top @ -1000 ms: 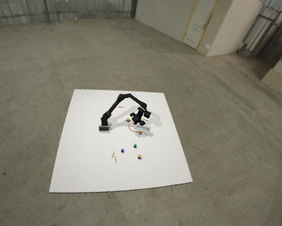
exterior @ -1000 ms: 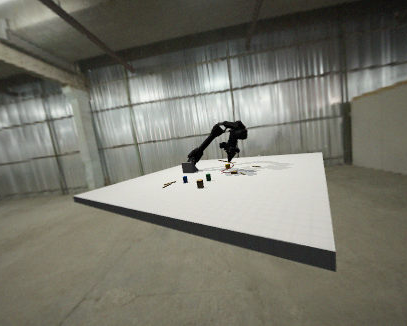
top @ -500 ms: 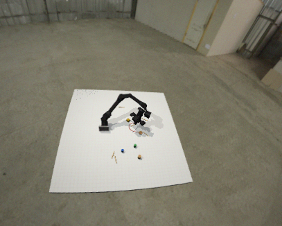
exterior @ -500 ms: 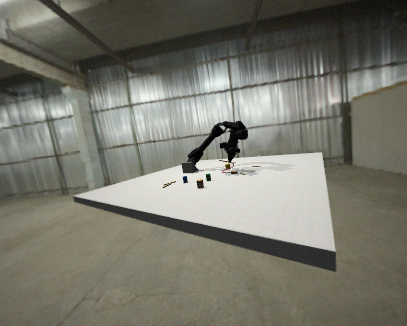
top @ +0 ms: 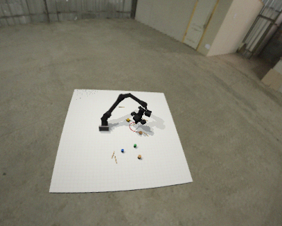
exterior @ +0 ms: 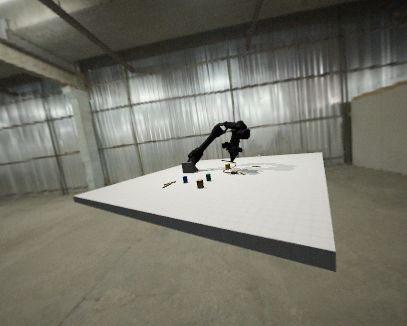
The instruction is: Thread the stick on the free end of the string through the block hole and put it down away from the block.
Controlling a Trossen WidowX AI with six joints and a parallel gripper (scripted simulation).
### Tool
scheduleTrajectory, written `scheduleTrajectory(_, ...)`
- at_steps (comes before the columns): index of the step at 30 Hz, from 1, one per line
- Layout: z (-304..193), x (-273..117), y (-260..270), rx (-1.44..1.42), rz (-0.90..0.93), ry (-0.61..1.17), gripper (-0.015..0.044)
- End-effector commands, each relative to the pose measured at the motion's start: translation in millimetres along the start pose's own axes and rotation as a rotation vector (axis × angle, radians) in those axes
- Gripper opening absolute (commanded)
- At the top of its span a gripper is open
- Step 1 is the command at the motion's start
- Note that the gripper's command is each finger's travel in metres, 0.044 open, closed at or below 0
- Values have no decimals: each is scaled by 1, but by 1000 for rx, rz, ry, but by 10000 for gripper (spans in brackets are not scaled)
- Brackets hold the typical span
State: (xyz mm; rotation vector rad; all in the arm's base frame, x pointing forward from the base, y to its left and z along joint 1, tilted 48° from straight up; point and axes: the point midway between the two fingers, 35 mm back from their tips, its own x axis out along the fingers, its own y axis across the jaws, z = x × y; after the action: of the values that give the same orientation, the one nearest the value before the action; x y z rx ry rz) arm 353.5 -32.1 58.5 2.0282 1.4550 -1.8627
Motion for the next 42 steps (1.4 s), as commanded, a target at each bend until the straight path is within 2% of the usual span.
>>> scheduleTrajectory(1, -7, -3, 0, 2, 8, 13, 0)
scheduleTrajectory(42, -54, -18, -8, 17, 31, 94, 0)
